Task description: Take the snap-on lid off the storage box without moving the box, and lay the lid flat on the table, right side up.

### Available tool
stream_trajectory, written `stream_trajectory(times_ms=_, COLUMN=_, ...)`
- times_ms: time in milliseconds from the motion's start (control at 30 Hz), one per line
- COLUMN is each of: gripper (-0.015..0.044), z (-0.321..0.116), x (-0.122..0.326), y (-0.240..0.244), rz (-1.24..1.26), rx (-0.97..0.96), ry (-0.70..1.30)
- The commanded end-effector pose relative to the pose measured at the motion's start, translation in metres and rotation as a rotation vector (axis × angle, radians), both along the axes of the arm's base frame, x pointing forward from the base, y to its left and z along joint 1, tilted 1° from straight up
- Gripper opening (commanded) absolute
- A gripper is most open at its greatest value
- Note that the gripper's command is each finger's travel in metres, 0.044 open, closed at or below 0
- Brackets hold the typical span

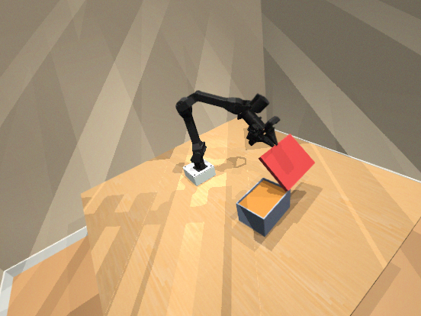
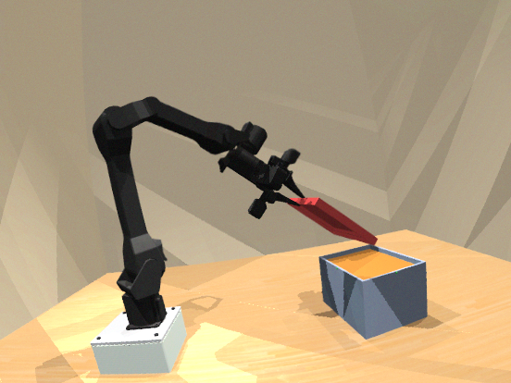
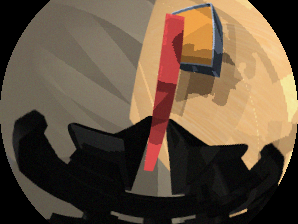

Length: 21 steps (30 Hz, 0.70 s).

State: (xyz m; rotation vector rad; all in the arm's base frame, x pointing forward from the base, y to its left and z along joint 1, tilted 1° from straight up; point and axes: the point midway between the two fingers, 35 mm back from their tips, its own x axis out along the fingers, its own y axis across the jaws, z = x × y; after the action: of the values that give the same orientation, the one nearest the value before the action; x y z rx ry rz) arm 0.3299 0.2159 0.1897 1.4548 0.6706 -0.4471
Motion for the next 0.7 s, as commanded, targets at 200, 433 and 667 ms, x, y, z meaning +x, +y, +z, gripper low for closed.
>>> stream_trajectory(times_ms=200, gripper=0.0, z=0.01, x=-0.004, y=0.022, rz=-0.004, rx=0.017, ry=-0.021)
stream_trajectory(times_ms=433, gripper=0.0, z=0.01, x=-0.008, y=0.035, rz=-0.004, rx=0.018, ry=-0.02)
stream_trajectory(times_ms=667, gripper=0.0, z=0.011, x=-0.012, y=0.048, rz=-0.004, rx=0.02, ry=-0.02)
